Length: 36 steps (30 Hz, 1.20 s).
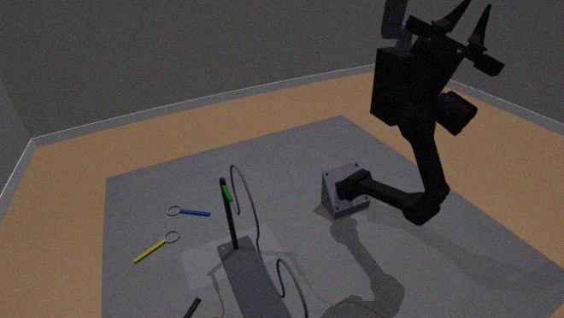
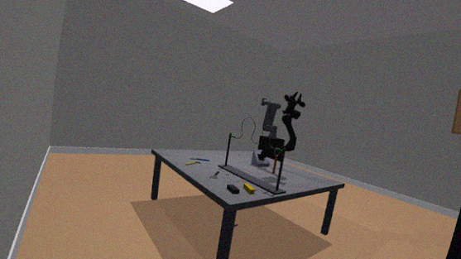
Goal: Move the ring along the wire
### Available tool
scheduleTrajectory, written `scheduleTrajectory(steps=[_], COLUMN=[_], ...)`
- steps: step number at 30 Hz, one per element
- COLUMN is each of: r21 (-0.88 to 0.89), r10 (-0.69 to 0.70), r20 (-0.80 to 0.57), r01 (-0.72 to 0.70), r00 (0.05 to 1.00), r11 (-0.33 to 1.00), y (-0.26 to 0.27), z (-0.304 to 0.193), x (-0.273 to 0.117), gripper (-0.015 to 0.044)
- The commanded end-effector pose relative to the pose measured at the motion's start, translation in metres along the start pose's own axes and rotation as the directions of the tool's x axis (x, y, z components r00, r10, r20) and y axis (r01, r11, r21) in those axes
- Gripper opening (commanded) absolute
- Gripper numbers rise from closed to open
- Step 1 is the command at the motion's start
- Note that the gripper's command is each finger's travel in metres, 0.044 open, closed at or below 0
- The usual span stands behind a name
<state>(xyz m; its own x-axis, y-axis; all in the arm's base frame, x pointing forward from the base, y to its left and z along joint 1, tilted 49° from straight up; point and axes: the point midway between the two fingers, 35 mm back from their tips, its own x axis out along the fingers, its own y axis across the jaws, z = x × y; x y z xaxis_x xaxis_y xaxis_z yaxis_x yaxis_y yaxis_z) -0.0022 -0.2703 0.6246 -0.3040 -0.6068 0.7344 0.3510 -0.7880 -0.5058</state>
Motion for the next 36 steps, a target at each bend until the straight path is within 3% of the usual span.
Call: scheduleTrajectory(steps=[1,9,17,26,36], r21=[0.109,0.294,0.409,0.434,0.322], r10=[0.088,0.241,0.343,0.380,0.322], r20=[0.082,0.267,0.467,0.686,0.880], r01=[-0.096,-0.317,-0.543,-0.769,-0.937], r00=[0.993,0.933,0.815,0.620,0.350], r11=[0.989,0.902,0.733,0.469,0.137], y=[0.018,0.046,0.059,0.049,0.010], z=[0.030,0.094,0.158,0.223,0.276], x=[-0.011,-0.045,-0.094,-0.163,-0.250], gripper=[0.0160,0.0160,0.0160,0.0160,0.0160])
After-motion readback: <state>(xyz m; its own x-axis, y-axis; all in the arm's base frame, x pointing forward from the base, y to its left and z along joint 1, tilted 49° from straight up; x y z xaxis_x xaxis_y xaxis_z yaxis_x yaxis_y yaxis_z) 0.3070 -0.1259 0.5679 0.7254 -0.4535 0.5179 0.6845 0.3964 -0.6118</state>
